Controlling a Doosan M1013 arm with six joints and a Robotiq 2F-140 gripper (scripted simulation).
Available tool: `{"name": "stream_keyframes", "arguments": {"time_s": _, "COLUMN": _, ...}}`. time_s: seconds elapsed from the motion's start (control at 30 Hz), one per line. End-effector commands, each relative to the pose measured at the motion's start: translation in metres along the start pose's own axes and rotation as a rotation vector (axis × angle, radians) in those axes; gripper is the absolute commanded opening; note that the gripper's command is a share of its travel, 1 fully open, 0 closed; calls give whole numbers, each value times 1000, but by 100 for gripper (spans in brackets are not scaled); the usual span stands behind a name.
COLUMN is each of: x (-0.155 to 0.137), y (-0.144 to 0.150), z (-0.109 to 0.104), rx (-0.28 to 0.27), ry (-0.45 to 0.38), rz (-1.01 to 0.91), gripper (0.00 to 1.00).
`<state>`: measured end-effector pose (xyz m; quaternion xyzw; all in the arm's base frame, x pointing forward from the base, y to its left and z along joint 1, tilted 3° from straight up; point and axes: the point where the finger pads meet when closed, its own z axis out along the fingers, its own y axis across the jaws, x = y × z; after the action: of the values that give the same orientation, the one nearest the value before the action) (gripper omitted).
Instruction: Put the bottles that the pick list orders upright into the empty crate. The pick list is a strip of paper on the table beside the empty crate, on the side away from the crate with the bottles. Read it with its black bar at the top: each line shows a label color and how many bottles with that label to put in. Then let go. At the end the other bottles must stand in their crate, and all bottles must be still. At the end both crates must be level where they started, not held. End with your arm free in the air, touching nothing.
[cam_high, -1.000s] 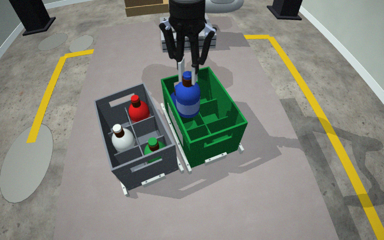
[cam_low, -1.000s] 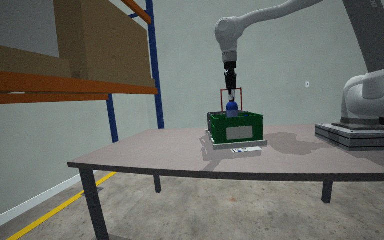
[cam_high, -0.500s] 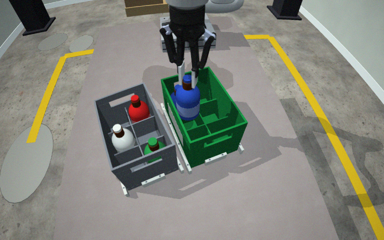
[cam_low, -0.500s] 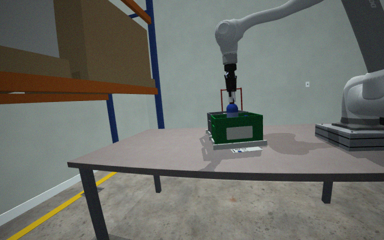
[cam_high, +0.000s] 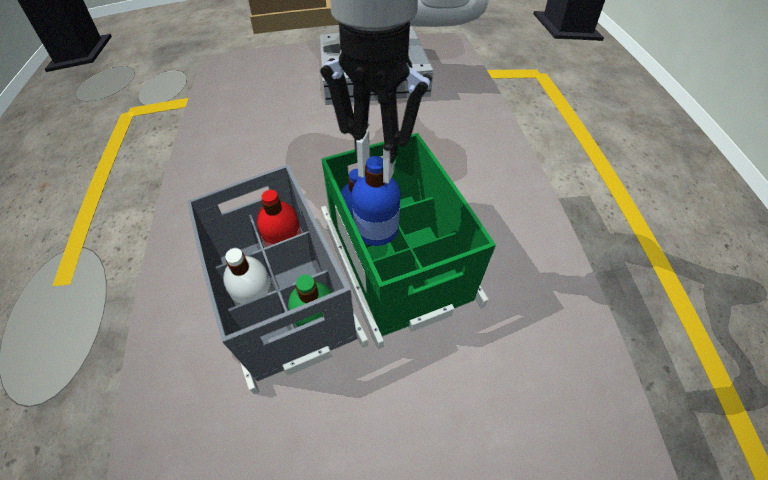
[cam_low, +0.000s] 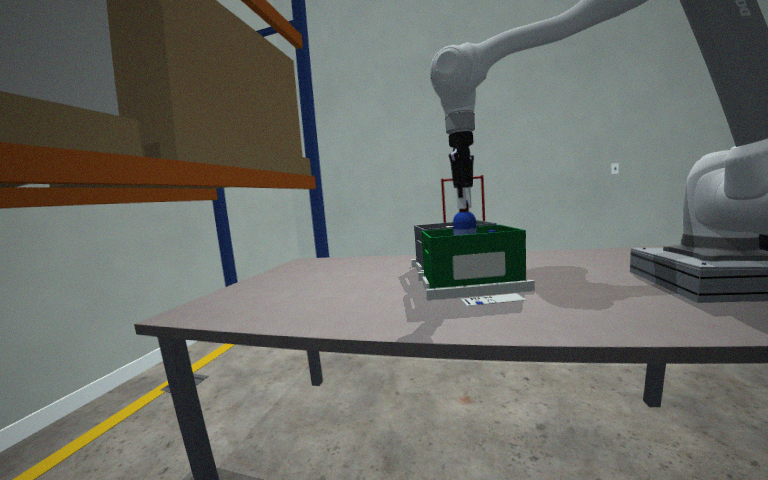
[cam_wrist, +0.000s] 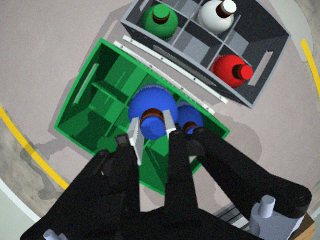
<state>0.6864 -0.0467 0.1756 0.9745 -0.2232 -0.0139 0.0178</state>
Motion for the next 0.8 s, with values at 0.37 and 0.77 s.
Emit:
{"name": "stream_keyframes", "arguments": {"time_s": 0.37, "x": 0, "y": 0, "z": 13, "rx": 0, "ry": 0, "rz": 0, "gripper": 0}}
{"name": "stream_keyframes", "arguments": {"time_s": 0.77, "x": 0, "y": 0, "z": 25, "rx": 0, "ry": 0, "rz": 0, "gripper": 0}}
